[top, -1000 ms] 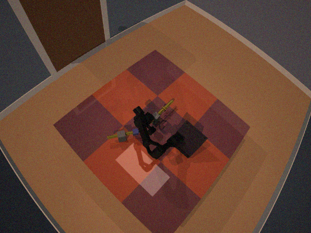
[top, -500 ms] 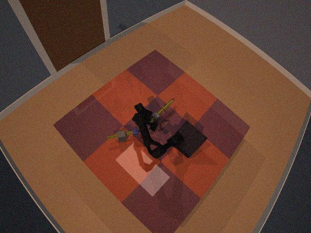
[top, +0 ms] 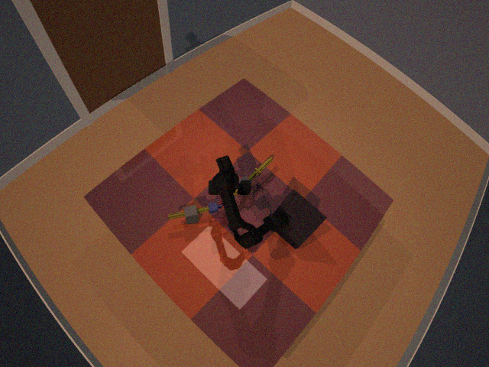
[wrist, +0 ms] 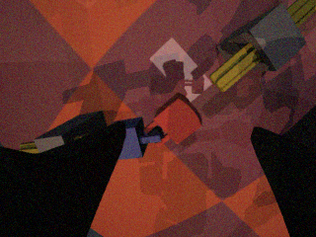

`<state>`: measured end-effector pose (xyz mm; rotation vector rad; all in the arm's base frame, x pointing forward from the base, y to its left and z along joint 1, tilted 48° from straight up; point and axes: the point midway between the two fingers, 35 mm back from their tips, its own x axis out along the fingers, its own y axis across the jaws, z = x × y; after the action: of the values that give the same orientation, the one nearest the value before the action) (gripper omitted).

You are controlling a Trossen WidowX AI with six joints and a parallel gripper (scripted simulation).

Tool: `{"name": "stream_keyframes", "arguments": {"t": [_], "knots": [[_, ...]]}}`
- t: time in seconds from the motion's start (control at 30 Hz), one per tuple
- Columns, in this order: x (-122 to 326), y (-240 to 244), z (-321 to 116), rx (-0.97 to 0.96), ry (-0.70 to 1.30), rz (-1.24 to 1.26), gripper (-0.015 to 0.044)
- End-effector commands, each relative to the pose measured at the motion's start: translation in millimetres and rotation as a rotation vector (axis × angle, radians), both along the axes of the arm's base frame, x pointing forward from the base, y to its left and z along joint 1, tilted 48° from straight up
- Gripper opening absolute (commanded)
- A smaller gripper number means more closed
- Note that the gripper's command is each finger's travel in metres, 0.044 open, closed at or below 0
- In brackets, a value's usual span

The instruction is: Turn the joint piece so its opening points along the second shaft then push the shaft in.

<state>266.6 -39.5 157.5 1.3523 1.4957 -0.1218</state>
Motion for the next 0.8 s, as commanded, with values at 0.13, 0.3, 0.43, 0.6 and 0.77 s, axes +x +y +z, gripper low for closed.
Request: {"name": "stream_keyframes", "arguments": {"t": [0.13, 0.3, 0.43, 0.6, 0.77], "knots": [[-8.3, -21.5, 21.6, -0.07, -0.205, 0.18, 0.044], [-12.8, -29.5, 30.4, -0.099, -0.29, 0.256, 0.044], [-12.8, -29.5, 30.4, -0.099, -0.29, 0.256, 0.044], [-11.6, -30.7, 29.2, -0.088, -0.272, 0.234, 0.044], [-9.6, -34.4, 16.1, -0.028, -0.187, 0.164, 0.044]]}}
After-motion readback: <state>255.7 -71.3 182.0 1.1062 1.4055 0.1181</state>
